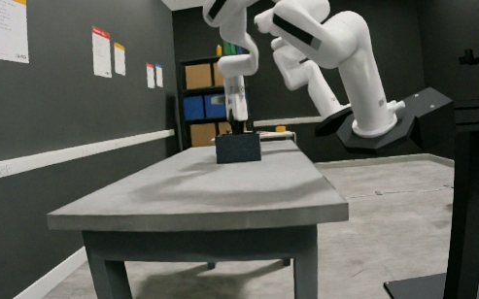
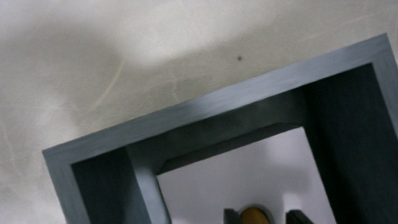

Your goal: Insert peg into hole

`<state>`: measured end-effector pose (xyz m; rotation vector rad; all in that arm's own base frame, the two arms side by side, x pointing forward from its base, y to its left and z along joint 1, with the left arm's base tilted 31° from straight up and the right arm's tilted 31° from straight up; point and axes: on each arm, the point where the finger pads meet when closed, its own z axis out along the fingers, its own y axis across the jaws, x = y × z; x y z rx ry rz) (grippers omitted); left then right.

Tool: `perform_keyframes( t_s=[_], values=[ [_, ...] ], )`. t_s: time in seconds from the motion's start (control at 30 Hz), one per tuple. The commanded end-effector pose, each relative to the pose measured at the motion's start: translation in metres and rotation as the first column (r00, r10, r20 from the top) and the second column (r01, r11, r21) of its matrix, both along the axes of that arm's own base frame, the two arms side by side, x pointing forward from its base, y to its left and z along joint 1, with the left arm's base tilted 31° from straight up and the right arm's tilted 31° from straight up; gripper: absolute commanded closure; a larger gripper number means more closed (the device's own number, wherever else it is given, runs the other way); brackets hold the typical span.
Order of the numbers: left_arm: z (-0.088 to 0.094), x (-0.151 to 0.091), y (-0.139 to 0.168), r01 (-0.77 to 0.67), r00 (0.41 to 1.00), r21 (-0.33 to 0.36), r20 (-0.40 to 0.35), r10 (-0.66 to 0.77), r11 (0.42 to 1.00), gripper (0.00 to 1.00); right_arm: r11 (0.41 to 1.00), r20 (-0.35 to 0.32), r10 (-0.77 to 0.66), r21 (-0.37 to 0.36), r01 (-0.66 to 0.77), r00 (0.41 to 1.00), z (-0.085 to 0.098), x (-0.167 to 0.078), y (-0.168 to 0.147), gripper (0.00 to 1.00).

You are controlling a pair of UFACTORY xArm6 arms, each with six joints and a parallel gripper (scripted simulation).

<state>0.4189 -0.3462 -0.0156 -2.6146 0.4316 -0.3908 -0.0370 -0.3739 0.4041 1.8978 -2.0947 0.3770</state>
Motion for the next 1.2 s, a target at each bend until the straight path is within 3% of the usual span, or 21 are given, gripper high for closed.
perform_keyframes(
  t_s=[0.0, 1.17],
  values=[
    [0.003, -0.001, -0.002, 0.001, 1.000, -0.002, 0.001, -0.001, 1.000, 0.71, 1.000, 0.000, 0.000, -0.002, 0.000, 1.000, 0.001, 0.000, 0.000, 0.00],
    [0.025, -0.010, -0.012, 0.001, 1.000, -0.002, 0.001, -0.001, 1.000, 0.71, 1.000, 0.000, 0.000, -0.002, 0.000, 1.000, 0.001, 0.000, 0.000, 0.00]
  ],
)
